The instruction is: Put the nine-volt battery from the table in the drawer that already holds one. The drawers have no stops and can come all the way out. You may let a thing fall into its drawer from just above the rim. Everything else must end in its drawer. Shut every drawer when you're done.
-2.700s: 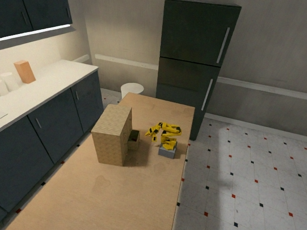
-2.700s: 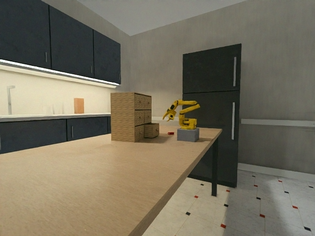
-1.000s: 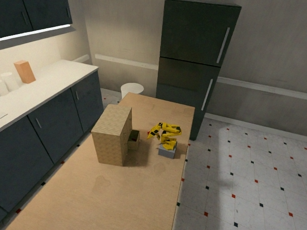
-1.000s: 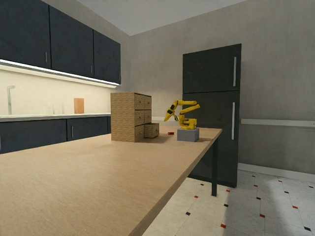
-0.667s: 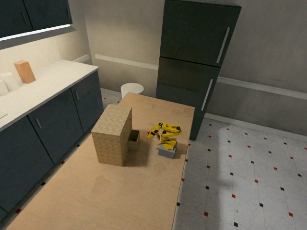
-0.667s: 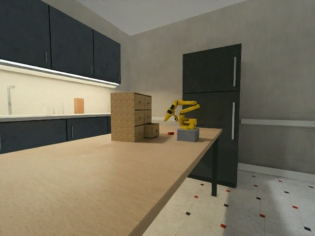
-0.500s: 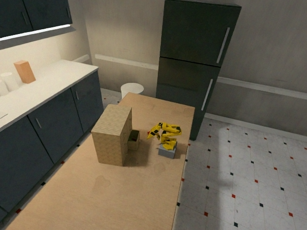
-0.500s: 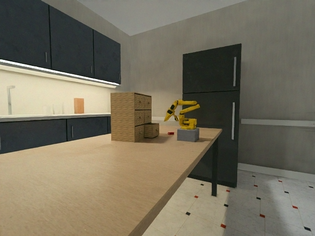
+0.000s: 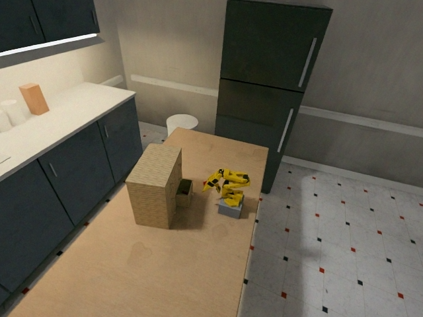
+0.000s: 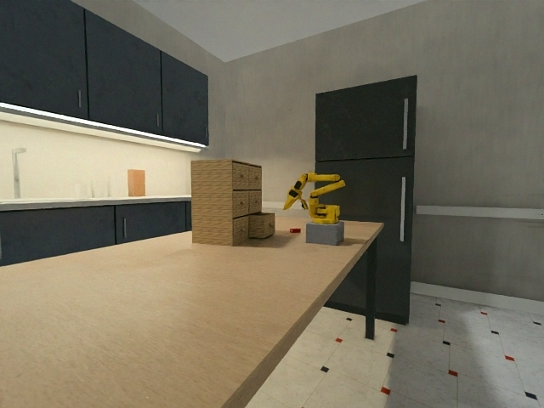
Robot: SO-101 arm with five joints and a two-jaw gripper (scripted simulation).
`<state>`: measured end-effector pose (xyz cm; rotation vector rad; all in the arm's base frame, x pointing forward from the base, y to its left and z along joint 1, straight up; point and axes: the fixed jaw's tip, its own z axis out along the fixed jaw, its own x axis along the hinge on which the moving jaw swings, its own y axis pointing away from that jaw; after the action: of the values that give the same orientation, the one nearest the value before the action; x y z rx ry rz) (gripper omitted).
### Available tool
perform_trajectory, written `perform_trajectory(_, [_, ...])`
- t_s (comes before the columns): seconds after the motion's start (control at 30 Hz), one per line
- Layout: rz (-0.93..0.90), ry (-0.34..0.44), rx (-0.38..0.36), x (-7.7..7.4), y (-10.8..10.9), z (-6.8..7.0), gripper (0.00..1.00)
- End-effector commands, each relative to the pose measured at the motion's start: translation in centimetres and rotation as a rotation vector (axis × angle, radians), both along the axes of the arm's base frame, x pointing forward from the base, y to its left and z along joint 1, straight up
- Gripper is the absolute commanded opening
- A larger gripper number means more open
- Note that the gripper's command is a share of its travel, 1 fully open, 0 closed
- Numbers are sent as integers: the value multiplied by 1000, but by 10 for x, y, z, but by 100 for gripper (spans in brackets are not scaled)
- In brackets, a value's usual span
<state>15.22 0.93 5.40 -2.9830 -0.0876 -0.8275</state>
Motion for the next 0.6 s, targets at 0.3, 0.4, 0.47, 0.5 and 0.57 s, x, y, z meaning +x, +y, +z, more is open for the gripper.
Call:
perform_trajectory(0.3, [14, -22, -9, -1, -1, -6, 21])
perform_trajectory(0.4, [7, -77, -16, 2, -5, -9, 21])
perform_trajectory(0.47, [2, -114, -23, 4, -7, -12, 21])
perform_trajectory(0.5, [-1, -132, -26, 5, -8, -13, 21])
perform_trajectory(0.57, [-6, -168, -34, 8, -11, -16, 21])
